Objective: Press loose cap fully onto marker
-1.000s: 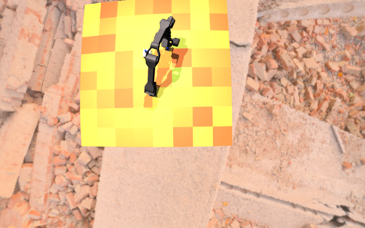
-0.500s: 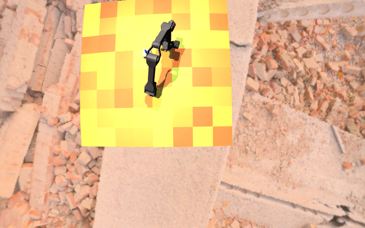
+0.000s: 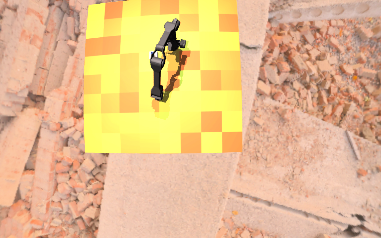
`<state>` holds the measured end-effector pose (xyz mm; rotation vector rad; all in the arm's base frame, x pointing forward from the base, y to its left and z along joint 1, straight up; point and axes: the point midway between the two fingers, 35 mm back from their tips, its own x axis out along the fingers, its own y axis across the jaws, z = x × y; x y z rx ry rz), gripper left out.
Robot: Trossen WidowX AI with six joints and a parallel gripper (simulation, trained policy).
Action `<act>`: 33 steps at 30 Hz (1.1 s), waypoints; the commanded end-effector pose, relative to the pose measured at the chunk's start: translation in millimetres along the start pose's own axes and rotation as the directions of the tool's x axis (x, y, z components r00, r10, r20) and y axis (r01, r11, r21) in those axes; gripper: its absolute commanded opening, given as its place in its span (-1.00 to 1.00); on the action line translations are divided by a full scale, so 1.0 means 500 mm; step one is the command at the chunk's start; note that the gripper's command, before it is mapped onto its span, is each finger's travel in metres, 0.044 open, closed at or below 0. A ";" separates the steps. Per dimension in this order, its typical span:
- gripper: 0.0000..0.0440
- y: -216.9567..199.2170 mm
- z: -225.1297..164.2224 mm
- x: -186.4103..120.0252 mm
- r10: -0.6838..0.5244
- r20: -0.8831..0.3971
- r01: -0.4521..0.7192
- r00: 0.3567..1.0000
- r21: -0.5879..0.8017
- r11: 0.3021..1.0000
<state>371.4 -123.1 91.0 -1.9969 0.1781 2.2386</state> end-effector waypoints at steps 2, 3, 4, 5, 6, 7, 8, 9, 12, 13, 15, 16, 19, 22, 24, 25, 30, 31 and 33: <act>-0.69 -0.020 -0.006 -0.045 0.013 -0.050 -0.015 0.999 -0.031 0.999; -0.69 -0.026 -0.005 -0.052 0.013 -0.057 -0.016 0.998 -0.037 0.999; -0.70 -0.033 -0.005 -0.060 0.013 -0.062 -0.016 0.998 -0.043 0.999; -0.70 -0.041 -0.004 -0.066 0.013 -0.067 -0.016 0.998 -0.048 0.999; -0.71 -0.050 -0.002 -0.072 0.012 -0.070 -0.016 0.997 -0.054 0.998; -0.71 -0.059 -0.001 -0.078 0.011 -0.073 -0.015 0.997 -0.059 0.998; -0.72 -0.068 0.001 -0.082 0.009 -0.074 -0.014 0.997 -0.063 0.998; -0.72 -0.077 0.003 -0.087 0.007 -0.075 -0.012 0.997 -0.068 0.998; -0.74 -0.104 0.012 -0.099 0.001 -0.075 -0.007 0.997 -0.082 0.997; -0.75 -0.114 0.016 -0.103 -0.001 -0.075 -0.005 0.997 -0.086 0.996; -0.77 -0.132 0.023 -0.111 -0.005 -0.073 -0.002 0.997 -0.095 0.995; -0.78 -0.141 0.027 -0.115 -0.006 -0.072 -0.001 0.997 -0.100 0.995; -0.81 -0.169 0.041 -0.125 -0.011 -0.068 0.003 0.998 -0.114 0.993; -0.84 -0.197 0.056 -0.134 -0.013 -0.062 0.005 0.998 -0.129 0.992; -0.86 -0.215 0.067 -0.139 -0.014 -0.056 0.006 0.998 -0.140 0.990; -0.87 -0.224 0.073 -0.142 -0.014 -0.054 0.006 0.998 -0.148 0.989; -0.92 -0.266 0.104 -0.151 -0.013 -0.037 0.005 0.999 -0.209 0.978; -0.94 -0.273 0.108 -0.152 -0.013 -0.038 0.004 0.999 -0.219 0.976; -0.96 -0.285 0.117 -0.154 -0.012 -0.039 0.003 0.999 -0.237 0.971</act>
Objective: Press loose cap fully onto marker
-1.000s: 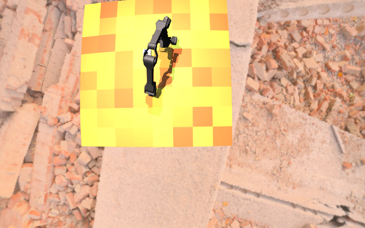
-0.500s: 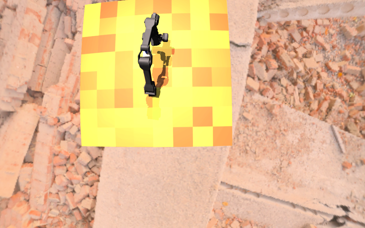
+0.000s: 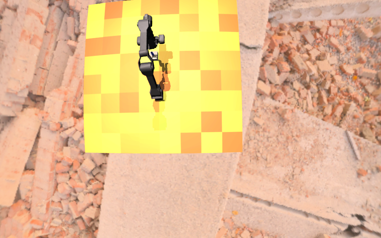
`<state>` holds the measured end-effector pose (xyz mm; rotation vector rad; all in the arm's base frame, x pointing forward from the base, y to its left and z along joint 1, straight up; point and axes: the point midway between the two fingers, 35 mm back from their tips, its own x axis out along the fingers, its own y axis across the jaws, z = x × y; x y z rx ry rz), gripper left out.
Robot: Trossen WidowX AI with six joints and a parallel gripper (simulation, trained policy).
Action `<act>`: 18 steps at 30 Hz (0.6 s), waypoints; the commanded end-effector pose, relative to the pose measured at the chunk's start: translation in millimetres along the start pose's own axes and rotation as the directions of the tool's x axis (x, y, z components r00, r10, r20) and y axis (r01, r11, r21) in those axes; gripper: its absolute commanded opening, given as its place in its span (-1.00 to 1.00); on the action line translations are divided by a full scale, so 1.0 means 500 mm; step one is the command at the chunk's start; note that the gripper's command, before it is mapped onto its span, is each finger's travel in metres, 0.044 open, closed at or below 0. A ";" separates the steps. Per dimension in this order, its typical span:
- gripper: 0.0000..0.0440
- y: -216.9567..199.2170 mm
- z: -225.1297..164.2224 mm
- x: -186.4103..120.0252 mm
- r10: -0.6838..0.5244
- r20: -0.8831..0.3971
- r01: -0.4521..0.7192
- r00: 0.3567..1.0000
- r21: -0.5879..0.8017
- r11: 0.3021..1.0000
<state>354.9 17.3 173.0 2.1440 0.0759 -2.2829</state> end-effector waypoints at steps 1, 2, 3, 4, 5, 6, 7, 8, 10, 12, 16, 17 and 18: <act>-0.97 -0.022 0.015 -0.003 -0.001 0.008 0.002 1.000 -0.025 1.000; -0.98 -0.027 0.018 -0.004 -0.001 0.008 0.001 1.000 -0.031 1.000; -0.99 -0.030 0.021 -0.004 0.000 0.009 0.001 1.000 -0.036 0.999; -1.00 -0.033 0.024 -0.004 0.000 0.010 0.000 1.000 -0.041 0.999; -1.00 -0.035 0.028 -0.004 0.001 0.012 0.000 1.000 -0.045 0.999; -1.00 -0.037 0.031 -0.004 0.001 0.014 0.000 1.000 -0.048 0.999; -1.00 -0.039 0.034 -0.004 0.002 0.016 -0.001 1.000 -0.050 0.999; -1.00 -0.040 0.037 -0.003 0.002 0.018 -0.001 1.000 -0.052 0.999; -1.00 -0.042 0.044 -0.001 0.003 0.024 -0.002 1.000 -0.056 0.998; -1.00 -0.044 0.050 0.000 0.004 0.030 -0.002 1.000 -0.059 0.998; -1.00 -0.045 0.058 0.005 0.006 0.037 -0.004 0.999 -0.062 0.998; -1.00 -0.045 0.060 0.006 0.006 0.037 -0.004 0.999 -0.063 0.998; -1.00 -0.045 0.061 0.007 0.007 0.038 -0.004 0.999 -0.063 0.998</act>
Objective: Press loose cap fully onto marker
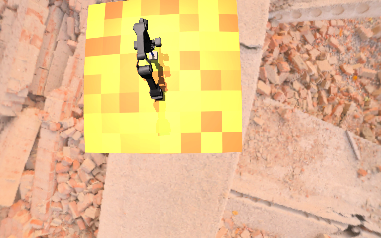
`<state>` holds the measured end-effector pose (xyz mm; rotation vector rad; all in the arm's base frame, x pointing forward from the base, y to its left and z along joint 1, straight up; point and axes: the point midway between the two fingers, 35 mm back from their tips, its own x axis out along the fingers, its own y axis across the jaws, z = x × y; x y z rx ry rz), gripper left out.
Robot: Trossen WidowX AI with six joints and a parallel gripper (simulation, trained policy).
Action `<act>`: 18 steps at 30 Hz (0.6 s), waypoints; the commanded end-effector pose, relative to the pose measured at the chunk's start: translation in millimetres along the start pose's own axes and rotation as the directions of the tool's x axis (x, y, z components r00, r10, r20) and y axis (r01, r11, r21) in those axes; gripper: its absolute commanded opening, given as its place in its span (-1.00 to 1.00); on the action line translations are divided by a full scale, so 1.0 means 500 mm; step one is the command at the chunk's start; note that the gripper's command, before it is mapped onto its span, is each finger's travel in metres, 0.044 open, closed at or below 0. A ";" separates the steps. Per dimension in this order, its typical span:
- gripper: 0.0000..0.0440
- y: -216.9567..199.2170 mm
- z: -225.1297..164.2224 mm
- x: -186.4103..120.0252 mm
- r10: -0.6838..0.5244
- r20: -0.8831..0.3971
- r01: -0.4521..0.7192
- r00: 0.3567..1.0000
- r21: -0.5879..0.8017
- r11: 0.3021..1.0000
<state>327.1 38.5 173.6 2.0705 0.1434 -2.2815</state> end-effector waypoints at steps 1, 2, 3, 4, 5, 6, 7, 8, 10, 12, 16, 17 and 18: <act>-1.00 -0.001 0.008 0.005 0.002 0.003 -0.002 1.000 0.002 1.000; -1.00 -0.001 0.009 0.006 0.002 0.003 -0.002 1.000 0.001 1.000; -1.00 -0.001 0.010 0.010 0.003 0.006 -0.003 1.000 0.001 1.000; -1.00 -0.001 0.010 0.013 0.003 0.008 -0.003 1.000 0.001 1.000; -1.00 -0.001 0.010 0.017 0.004 0.011 -0.004 1.000 0.001 1.000; -1.00 -0.001 0.011 0.020 0.004 0.013 -0.004 1.000 0.000 1.000; -1.00 -0.001 0.011 0.024 0.005 0.015 -0.005 1.000 0.000 1.000; -1.00 -0.001 0.011 0.028 0.005 0.017 -0.005 1.000 0.000 1.000; -1.00 -0.001 0.012 0.035 0.006 0.021 -0.006 1.000 0.000 1.000; -1.00 0.000 0.012 0.043 0.007 0.025 -0.007 1.000 0.000 1.000; -1.00 0.000 0.013 0.062 0.004 0.036 -0.004 0.999 -0.006 1.000; -1.00 0.000 0.013 0.068 0.003 0.040 -0.002 0.999 -0.009 1.000; -1.00 0.000 0.013 0.073 0.001 0.043 -0.001 0.999 -0.012 1.000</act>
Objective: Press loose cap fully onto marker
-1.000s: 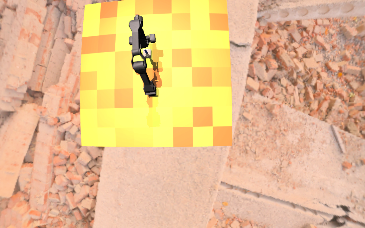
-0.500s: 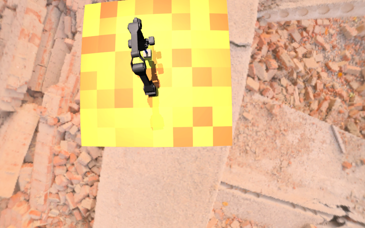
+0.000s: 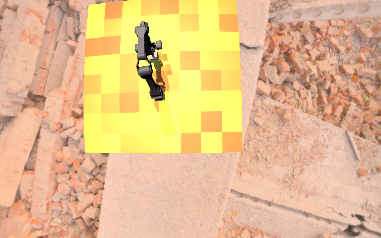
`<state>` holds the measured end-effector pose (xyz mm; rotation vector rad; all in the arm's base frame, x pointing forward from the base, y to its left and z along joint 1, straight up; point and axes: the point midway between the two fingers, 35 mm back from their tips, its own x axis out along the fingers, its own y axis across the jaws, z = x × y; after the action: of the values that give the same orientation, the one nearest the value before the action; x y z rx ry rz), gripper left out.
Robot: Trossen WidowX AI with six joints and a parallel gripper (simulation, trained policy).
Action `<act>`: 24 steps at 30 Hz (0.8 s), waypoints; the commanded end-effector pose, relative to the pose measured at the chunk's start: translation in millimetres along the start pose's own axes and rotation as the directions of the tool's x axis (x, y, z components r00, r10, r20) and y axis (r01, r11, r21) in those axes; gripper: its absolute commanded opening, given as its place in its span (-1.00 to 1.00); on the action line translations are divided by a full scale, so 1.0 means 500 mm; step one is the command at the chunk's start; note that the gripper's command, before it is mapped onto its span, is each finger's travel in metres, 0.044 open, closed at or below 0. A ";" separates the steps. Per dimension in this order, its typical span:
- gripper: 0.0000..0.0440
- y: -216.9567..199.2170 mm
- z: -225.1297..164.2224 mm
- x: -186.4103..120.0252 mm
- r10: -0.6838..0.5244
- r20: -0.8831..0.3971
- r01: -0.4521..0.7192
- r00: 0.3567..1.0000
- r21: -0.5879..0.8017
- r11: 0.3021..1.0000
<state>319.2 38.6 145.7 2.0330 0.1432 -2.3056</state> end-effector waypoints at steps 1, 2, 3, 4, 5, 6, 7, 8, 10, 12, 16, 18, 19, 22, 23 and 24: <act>-1.00 0.000 0.002 0.021 -0.004 0.016 0.004 1.000 -0.011 1.000; -1.00 0.000 0.001 0.027 -0.006 0.019 0.006 1.000 -0.014 1.000; -1.00 0.000 0.001 0.033 -0.007 0.021 0.007 1.000 -0.017 1.000; -1.00 0.000 0.000 0.038 -0.008 0.023 0.009 1.000 -0.020 1.000; -1.00 0.000 0.000 0.044 -0.009 0.025 0.010 1.000 -0.024 1.000; -1.00 0.000 0.000 0.050 -0.010 0.027 0.011 1.000 -0.028 1.000; -1.00 0.000 -0.001 0.055 -0.011 0.029 0.012 1.000 -0.032 0.999; -1.00 0.001 -0.001 0.061 -0.011 0.031 0.012 0.999 -0.036 0.999; -1.00 0.001 -0.001 0.071 -0.012 0.034 0.013 0.999 -0.044 0.999; -1.00 0.001 -0.002 0.080 -0.011 0.036 0.013 0.999 -0.053 0.998; -0.76 0.003 -0.002 0.096 -0.005 0.040 0.008 0.999 -0.067 0.998; -0.62 0.004 0.005 0.103 -0.005 0.056 0.009 0.998 -0.070 0.998; -0.60 0.003 0.011 0.107 -0.008 0.070 0.013 0.998 -0.071 0.997; -0.52 0.003 0.016 0.109 -0.010 0.079 0.016 0.997 -0.071 0.997; -0.50 0.003 0.016 0.109 -0.010 0.079 0.016 0.997 -0.071 0.997; -0.47 0.003 0.017 0.109 -0.010 0.080 0.016 0.997 -0.071 0.997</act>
<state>319.3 37.8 102.8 1.9879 0.2236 -2.2839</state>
